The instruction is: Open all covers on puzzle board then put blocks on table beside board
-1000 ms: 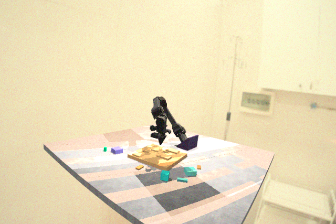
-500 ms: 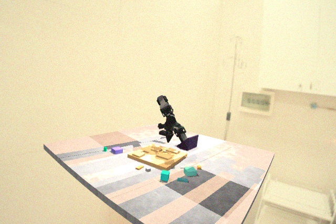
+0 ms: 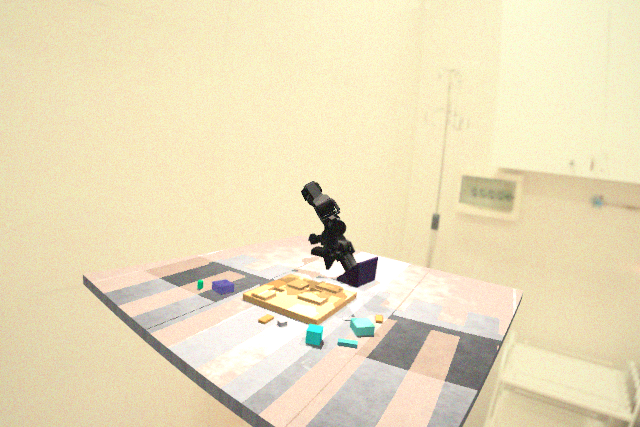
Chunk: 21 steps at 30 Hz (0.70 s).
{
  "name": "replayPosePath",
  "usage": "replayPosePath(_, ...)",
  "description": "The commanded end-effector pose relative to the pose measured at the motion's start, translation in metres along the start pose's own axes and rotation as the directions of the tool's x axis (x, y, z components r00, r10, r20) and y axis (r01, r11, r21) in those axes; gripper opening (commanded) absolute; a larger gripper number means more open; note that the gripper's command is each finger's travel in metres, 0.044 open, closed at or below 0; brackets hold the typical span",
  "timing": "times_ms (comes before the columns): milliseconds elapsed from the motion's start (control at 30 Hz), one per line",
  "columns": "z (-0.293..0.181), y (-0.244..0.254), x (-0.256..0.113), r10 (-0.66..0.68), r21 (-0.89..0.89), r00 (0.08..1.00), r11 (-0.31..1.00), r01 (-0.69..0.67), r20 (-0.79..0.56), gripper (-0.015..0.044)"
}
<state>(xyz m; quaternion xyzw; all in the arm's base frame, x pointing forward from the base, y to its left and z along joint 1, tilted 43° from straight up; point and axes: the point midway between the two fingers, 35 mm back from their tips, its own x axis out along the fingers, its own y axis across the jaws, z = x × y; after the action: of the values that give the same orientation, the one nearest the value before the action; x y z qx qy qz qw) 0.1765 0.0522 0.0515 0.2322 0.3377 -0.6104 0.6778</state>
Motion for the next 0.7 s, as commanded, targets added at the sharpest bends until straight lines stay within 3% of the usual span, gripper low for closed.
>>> replayPosePath(0,-0.0002,-0.0027,0.0002,-0.002,0.0,1.0,1.0,0.002,0.0,0.0)
replayPosePath(667,-0.0003,-0.0024,0.0026,-0.002,0.0,1.0,1.0,0.002,0.0,0.0)
